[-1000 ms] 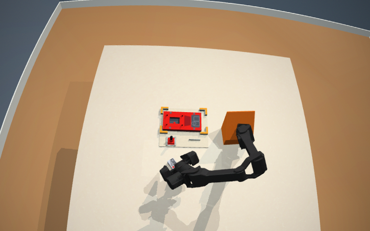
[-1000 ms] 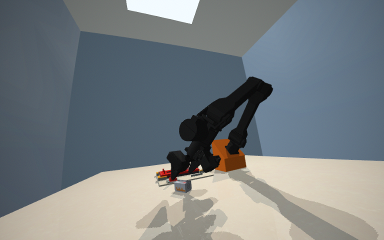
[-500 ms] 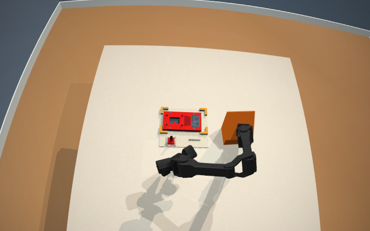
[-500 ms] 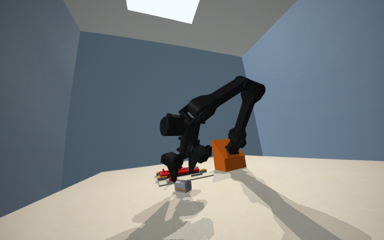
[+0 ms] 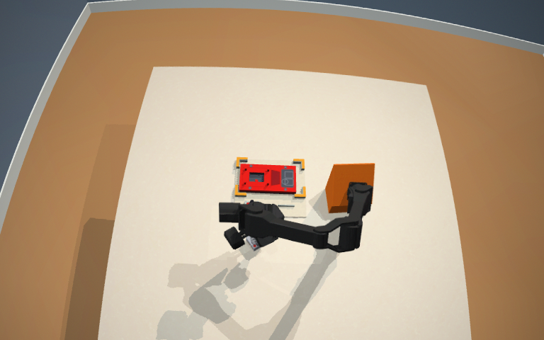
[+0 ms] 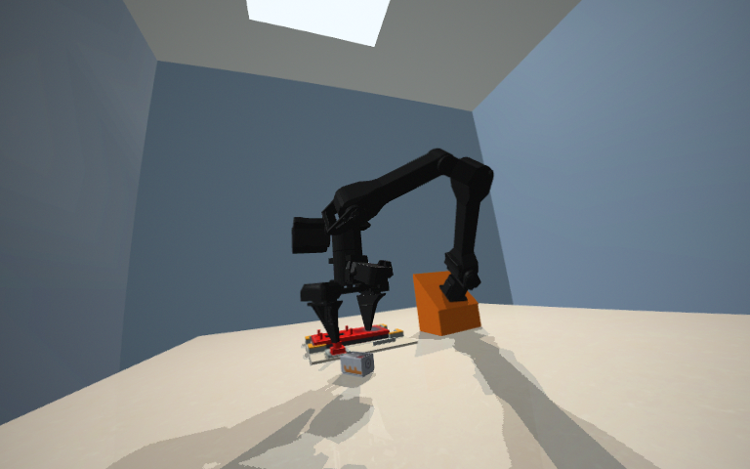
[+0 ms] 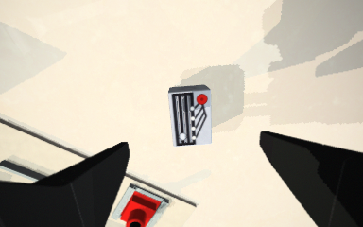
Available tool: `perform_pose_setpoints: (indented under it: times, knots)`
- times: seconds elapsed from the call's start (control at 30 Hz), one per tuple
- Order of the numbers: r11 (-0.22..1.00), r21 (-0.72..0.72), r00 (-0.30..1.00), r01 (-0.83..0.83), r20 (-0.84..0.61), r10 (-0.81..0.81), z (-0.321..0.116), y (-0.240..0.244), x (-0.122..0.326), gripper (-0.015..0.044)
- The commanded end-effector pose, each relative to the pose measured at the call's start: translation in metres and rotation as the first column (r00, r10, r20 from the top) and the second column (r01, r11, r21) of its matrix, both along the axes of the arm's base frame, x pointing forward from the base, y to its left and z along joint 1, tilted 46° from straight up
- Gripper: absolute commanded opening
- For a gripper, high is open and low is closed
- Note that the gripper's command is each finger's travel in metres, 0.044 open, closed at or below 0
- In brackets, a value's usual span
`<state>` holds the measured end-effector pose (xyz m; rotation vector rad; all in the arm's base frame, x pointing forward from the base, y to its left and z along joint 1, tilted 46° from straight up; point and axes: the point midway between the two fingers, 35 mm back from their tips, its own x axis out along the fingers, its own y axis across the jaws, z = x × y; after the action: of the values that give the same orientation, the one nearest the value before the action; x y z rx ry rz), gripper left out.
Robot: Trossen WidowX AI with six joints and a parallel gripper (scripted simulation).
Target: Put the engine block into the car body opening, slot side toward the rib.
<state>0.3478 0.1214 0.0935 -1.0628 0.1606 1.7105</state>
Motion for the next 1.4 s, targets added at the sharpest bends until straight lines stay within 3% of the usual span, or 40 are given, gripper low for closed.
perform_pose_setpoints:
  times: [0.0, 0.93, 1.3, 1.37]
  knots:
    - [1.0, 0.02, 1.0, -0.011, 0.0, 0.011, 0.002, 0.002, -0.001, 0.044]
    - [1.0, 0.022, 1.0, -0.011, 0.0, 0.011, -0.026, 0.033, -0.004, 0.044]
    - [1.0, 0.022, 1.0, -0.011, 0.0, 0.011, -0.026, 0.033, -0.004, 0.0151]
    - [1.0, 0.022, 1.0, -0.011, 0.0, 0.011, -0.026, 0.033, -0.004, 0.0138]
